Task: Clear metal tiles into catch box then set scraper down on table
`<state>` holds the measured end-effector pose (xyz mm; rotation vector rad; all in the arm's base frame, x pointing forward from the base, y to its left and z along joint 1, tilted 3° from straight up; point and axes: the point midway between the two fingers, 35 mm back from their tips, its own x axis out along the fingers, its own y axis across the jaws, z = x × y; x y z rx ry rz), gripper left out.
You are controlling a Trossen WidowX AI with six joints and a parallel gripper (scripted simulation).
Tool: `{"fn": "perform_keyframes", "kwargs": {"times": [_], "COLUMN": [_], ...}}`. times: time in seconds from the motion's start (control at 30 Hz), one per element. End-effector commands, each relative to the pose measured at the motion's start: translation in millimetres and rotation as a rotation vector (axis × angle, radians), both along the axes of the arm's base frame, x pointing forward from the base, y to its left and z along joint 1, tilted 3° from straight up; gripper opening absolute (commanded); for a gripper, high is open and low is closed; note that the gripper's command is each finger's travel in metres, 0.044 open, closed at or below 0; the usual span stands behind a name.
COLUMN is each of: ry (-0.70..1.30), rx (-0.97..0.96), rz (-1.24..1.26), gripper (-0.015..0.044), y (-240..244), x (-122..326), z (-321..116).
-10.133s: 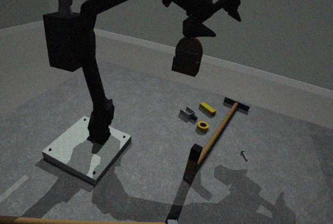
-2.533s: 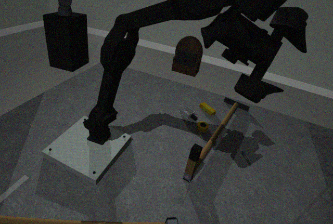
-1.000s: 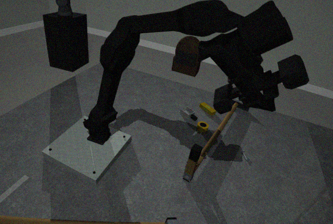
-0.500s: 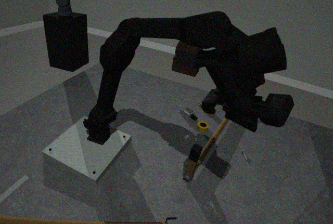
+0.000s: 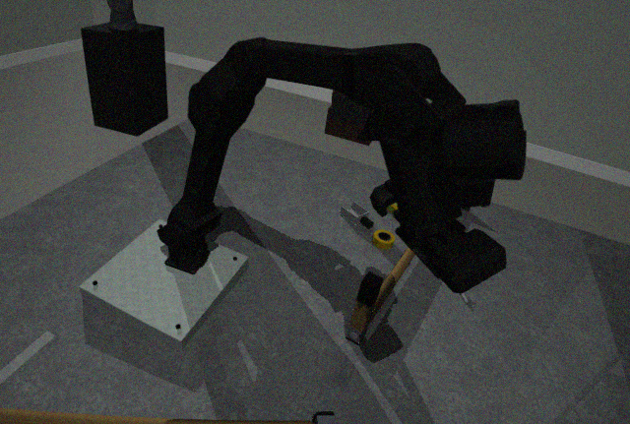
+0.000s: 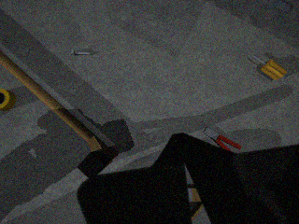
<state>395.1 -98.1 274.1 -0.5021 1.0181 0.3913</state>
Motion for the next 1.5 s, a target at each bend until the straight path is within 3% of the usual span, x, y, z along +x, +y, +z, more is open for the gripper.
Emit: {"fn": "perform_keyframes", "kwargs": {"times": [0.0,0.83,1.47], "ry": [0.070,0.423,0.431], "rx": [0.027,0.088,0.087], "rz": [-0.096,-0.743,-0.760], "gripper": [0.0000,0.0000,0.0000], "y": [-3,-21,-24], "x": [-9,-73,-70], "z": [-13,-63,-85]}}
